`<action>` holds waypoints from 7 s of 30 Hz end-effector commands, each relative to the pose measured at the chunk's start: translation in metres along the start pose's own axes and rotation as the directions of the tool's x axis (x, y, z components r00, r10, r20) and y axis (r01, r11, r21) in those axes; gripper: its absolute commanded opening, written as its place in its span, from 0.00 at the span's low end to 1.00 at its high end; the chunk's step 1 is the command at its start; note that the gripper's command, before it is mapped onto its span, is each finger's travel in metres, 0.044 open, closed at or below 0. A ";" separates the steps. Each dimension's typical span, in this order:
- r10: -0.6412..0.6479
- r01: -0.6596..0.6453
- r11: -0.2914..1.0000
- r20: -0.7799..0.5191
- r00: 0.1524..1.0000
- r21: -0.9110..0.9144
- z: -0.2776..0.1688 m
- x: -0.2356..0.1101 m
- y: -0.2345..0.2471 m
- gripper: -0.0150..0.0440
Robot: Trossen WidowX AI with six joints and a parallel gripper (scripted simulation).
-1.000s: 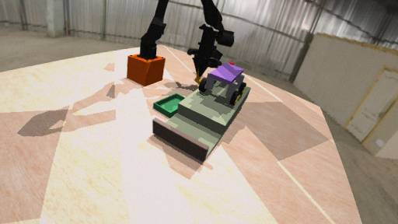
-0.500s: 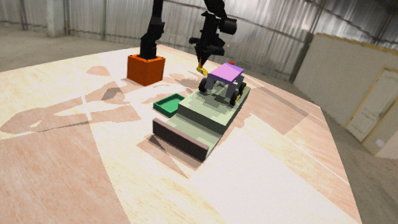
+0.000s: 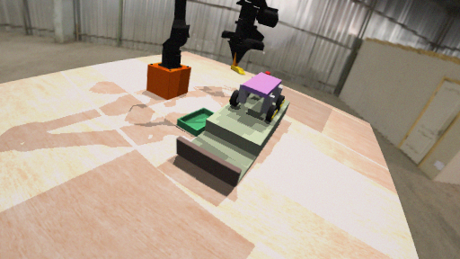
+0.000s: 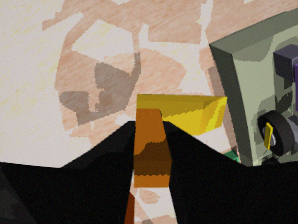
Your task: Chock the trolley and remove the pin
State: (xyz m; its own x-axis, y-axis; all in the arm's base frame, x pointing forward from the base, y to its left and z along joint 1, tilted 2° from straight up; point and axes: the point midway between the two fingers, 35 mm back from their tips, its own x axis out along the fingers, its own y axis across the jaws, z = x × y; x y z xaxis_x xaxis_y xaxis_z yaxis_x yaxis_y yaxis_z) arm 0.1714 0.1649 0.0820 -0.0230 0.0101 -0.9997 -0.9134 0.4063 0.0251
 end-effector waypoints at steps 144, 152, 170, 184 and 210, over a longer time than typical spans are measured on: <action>-0.013 -0.012 -0.879 0.000 1.000 0.477 -0.116 -0.015 -0.115 0.25; -0.015 -0.012 -0.879 -0.002 1.000 0.477 -0.140 -0.012 -0.134 0.25; -0.019 -0.013 -0.879 -0.008 1.000 0.477 -0.197 -0.008 -0.183 0.25; -0.008 -0.008 -0.963 0.001 1.000 0.268 -0.215 -0.009 -0.201 0.25; 0.023 0.052 -0.784 0.055 0.998 -0.618 -0.218 -0.009 -0.203 0.25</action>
State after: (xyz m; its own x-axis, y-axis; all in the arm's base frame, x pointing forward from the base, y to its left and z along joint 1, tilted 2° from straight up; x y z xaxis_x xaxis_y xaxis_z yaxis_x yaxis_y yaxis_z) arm 0.2675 -0.1167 0.0847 -0.0266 0.0625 -0.9977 0.5443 -0.8362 -0.0669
